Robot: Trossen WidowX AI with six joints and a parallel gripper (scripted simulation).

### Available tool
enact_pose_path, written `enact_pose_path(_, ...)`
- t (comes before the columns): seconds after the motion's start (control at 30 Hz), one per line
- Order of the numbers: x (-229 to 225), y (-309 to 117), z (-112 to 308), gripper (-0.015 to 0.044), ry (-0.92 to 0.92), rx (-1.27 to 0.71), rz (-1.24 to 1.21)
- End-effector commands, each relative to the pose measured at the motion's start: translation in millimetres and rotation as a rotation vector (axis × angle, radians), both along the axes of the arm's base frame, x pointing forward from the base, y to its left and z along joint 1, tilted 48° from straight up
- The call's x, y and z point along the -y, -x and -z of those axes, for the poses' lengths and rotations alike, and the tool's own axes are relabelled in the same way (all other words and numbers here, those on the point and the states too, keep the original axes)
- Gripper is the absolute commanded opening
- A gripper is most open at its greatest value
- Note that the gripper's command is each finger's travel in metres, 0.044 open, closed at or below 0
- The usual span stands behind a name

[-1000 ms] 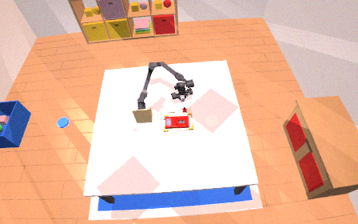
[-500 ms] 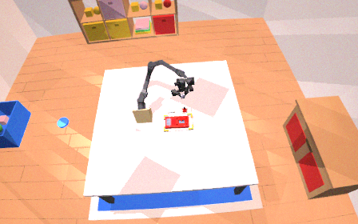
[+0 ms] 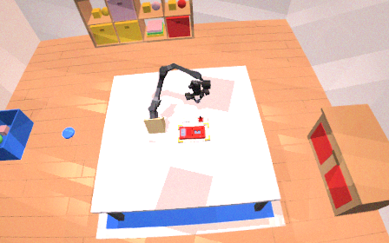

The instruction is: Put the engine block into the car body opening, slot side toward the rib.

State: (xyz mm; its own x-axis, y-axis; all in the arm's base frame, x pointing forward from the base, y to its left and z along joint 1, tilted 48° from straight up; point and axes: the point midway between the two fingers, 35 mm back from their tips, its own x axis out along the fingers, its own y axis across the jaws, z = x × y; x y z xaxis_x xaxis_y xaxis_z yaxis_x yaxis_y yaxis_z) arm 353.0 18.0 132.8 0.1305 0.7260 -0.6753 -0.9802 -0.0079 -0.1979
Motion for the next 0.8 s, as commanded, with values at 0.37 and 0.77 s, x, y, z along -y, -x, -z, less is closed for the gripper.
enact_pose_path(0.37, -9.4, -0.3, 7.4, 0.0000, 0.002, 0.014, -0.002)
enact_pose_path(0.77, -13.7, 2.2, 3.0, 0.0000, 0.200, 0.006, 0.028)
